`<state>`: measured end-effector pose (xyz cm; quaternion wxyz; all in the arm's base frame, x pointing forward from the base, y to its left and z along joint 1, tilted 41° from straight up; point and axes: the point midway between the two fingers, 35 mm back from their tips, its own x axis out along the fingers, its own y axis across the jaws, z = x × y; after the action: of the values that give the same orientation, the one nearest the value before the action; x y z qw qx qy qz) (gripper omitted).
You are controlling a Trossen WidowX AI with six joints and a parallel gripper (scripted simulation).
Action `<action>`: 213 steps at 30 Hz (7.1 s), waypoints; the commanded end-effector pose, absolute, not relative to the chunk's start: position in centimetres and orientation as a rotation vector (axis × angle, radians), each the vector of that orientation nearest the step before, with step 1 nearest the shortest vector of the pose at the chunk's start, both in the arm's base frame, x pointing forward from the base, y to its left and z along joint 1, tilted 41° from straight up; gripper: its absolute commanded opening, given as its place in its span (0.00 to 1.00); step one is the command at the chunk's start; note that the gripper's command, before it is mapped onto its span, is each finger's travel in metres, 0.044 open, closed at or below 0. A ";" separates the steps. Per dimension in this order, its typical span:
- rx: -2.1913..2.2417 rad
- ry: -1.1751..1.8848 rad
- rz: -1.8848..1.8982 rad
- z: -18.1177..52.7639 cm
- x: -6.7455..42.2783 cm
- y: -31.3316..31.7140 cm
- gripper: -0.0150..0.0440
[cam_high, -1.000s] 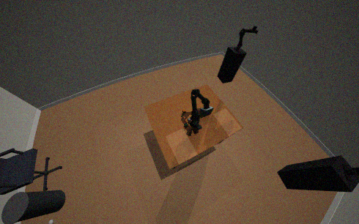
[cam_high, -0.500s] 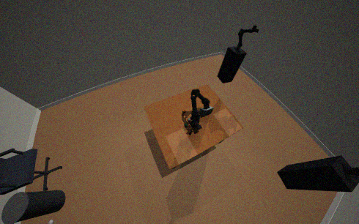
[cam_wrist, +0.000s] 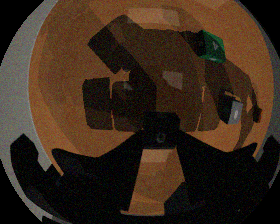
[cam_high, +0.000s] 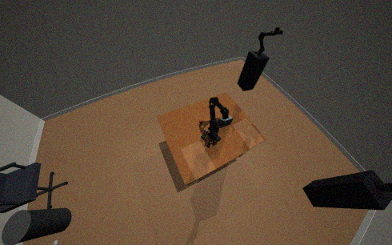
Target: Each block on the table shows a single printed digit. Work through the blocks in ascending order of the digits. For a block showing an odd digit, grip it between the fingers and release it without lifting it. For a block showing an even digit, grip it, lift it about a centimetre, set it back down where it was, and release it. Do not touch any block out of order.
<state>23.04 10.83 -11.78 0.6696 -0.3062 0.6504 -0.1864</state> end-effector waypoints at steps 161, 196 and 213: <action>-0.687 1.460 -0.432 3.6 28.6 -8.4 0.46; -0.687 1.460 -0.432 4.0 28.6 -8.1 0.46; -0.687 1.460 -0.432 3.6 28.6 -8.4 0.59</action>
<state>28.76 -8.33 3.86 0.6750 -0.3023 0.6447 -0.1934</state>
